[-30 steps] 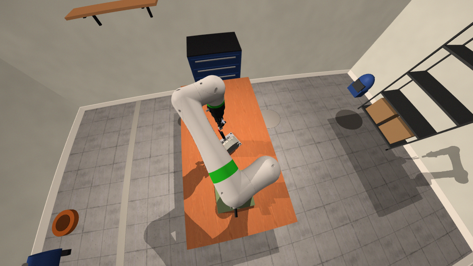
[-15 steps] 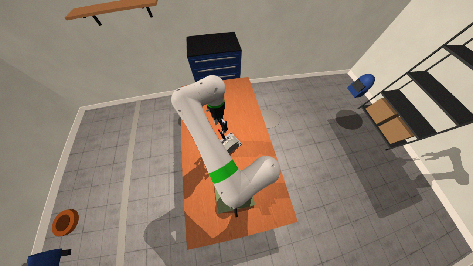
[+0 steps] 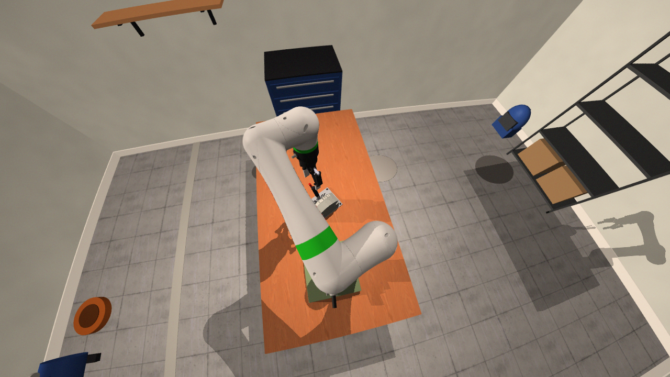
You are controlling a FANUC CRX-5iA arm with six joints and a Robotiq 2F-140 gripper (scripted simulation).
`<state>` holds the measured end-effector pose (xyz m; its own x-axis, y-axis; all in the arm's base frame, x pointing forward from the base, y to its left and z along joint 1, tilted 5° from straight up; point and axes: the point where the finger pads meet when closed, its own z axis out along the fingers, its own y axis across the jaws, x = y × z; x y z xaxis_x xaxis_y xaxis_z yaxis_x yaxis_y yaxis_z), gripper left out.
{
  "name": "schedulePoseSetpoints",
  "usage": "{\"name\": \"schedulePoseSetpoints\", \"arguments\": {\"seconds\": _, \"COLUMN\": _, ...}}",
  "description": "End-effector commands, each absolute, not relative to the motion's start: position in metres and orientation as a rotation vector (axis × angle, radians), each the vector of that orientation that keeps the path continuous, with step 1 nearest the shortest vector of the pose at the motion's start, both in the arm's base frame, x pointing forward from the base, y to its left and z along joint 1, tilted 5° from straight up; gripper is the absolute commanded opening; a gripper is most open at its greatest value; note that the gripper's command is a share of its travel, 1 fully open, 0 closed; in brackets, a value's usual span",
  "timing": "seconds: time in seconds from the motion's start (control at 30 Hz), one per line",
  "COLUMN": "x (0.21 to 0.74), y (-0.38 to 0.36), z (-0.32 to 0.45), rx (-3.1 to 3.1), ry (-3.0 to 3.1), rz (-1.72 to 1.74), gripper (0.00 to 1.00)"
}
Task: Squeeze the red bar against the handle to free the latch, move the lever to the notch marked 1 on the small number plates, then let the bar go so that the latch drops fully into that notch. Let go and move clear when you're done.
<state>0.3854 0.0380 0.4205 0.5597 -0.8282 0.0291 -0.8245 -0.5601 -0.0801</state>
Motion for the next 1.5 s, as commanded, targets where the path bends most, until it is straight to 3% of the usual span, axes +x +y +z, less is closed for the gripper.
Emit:
{"name": "schedulePoseSetpoints", "arguments": {"seconds": 0.0, "x": 0.385, "y": 0.038, "z": 0.421, "rx": -2.723, "ry": 1.444, "rz": -0.098, "gripper": 0.57}}
{"name": "schedulePoseSetpoints", "arguments": {"seconds": 1.47, "x": 0.387, "y": 0.04, "z": 0.401, "rx": -2.724, "ry": 1.443, "rz": -0.097, "gripper": 0.57}}
